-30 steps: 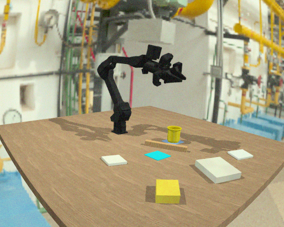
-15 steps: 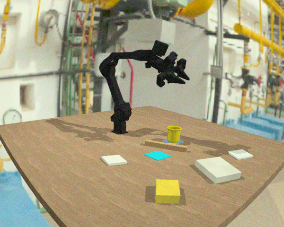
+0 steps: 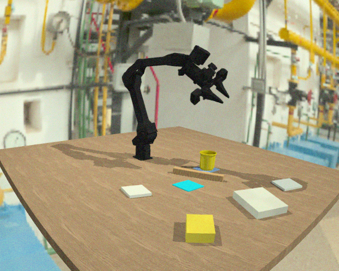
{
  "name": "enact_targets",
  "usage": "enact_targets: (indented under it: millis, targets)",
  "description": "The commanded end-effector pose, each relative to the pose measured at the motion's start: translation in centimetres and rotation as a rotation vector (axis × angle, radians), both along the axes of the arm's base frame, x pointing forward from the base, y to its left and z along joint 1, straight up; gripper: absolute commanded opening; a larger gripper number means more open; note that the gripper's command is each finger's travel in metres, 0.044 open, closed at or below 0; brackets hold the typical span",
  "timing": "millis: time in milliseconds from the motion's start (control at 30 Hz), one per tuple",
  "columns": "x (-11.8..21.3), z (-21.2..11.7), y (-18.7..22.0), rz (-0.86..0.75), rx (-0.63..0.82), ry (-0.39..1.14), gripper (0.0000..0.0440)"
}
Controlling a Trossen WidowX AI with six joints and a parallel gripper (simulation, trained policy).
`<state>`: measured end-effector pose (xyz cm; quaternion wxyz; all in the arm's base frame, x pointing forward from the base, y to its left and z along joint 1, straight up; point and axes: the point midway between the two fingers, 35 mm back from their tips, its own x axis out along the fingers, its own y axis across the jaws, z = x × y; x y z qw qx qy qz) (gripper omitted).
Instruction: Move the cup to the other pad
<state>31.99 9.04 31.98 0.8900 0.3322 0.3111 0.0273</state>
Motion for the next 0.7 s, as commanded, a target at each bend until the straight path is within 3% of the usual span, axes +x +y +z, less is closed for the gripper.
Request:
enact_targets:
  millis: [0, 667]
  targets:
    - [0.0, -0.1, 0.5, -0.013, 0.036, 0.048, 0.0158]
    - [-0.9, -2.6, 2.8, -0.154, 0.177, 0.389, 0.0147]
